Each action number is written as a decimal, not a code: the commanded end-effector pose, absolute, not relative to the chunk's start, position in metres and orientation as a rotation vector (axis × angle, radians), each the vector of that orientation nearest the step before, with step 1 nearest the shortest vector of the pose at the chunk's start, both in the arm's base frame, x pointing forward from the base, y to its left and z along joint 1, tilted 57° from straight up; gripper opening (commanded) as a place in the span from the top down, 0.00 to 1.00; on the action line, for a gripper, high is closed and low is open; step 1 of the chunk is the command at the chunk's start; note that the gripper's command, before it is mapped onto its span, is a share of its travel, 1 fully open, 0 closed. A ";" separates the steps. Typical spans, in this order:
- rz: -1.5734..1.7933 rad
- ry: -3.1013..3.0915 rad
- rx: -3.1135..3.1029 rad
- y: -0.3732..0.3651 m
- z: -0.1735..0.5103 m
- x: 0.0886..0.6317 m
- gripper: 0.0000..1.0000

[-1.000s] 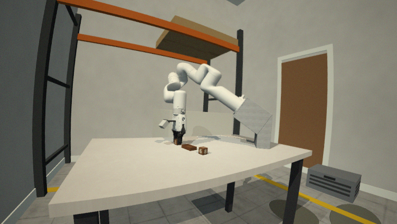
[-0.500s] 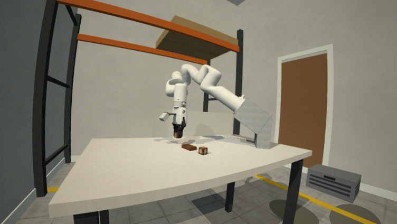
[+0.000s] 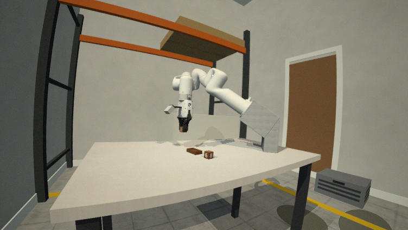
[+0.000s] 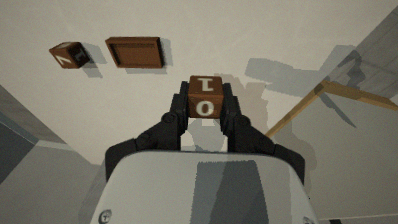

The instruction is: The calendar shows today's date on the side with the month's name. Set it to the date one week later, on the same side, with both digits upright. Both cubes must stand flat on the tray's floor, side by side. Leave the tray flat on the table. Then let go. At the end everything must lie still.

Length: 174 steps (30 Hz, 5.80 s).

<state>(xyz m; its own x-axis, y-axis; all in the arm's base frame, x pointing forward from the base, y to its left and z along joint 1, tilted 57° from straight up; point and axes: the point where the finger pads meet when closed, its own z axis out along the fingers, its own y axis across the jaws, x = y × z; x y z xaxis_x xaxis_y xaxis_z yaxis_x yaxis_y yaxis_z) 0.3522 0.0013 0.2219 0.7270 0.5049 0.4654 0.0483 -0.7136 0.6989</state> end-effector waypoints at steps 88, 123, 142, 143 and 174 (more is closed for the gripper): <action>0.864 0.421 2.243 0.044 0.131 0.381 0.71; 0.864 0.421 2.243 0.040 0.126 0.386 0.71; 0.864 0.421 2.243 0.033 0.119 0.396 0.71; 0.864 0.421 2.243 0.032 0.118 0.396 0.71; 0.864 0.421 2.243 0.031 0.117 0.398 0.71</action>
